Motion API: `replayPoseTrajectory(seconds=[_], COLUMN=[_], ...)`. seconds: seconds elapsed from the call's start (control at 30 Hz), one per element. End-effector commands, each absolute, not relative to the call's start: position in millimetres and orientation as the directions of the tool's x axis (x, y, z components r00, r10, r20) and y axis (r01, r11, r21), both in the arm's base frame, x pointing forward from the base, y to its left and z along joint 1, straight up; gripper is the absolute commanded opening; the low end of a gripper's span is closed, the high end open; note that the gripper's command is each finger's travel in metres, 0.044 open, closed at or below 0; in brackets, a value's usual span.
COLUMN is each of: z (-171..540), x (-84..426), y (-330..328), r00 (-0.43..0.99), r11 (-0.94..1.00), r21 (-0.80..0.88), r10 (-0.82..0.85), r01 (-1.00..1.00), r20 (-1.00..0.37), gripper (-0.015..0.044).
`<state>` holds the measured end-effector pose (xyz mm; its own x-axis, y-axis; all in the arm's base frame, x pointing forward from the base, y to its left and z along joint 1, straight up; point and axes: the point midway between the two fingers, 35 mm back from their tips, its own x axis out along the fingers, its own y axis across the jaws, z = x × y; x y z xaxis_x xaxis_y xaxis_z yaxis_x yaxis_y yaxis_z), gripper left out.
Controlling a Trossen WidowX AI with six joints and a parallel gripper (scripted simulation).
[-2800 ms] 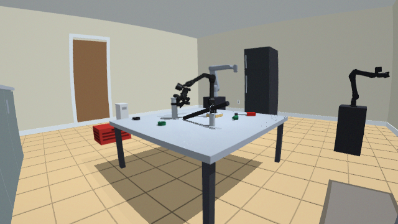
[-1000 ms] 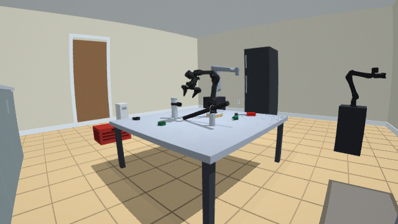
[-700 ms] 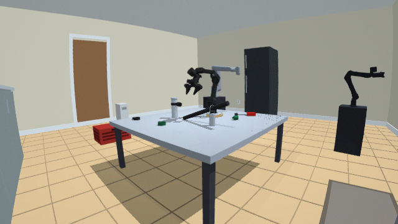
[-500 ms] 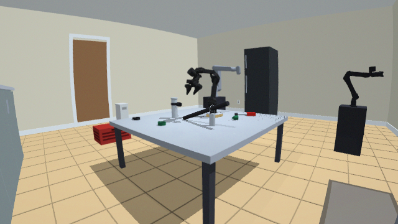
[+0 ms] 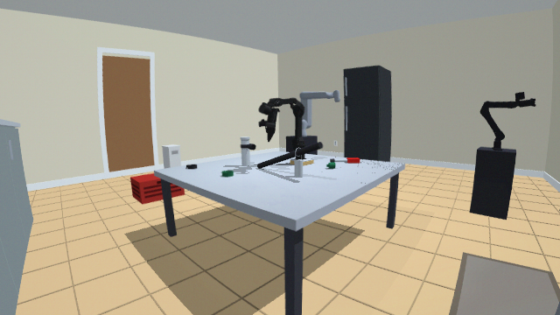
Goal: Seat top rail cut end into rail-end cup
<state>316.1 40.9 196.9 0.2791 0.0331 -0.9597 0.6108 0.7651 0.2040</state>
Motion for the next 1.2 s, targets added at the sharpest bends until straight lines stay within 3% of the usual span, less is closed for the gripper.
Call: replayPoseTrajectory(seconds=[0.0, 0.67, 1.17], z=[154.6, 151.0, 102.3], x=[325.8, 326.0, 327.4], y=[56.8, 58.0, 58.0], r00=[0.046, 0.028, 0.028], r11=[0.089, 0.029, 0.029], r21=[0.046, 0.028, 0.028], r10=[0.004, 0.001, 0.001], r01=[0.995, 0.999, 0.999], r20=[-0.999, -1.0, -1.0], gripper=[0.044, 0.044, 0.044])
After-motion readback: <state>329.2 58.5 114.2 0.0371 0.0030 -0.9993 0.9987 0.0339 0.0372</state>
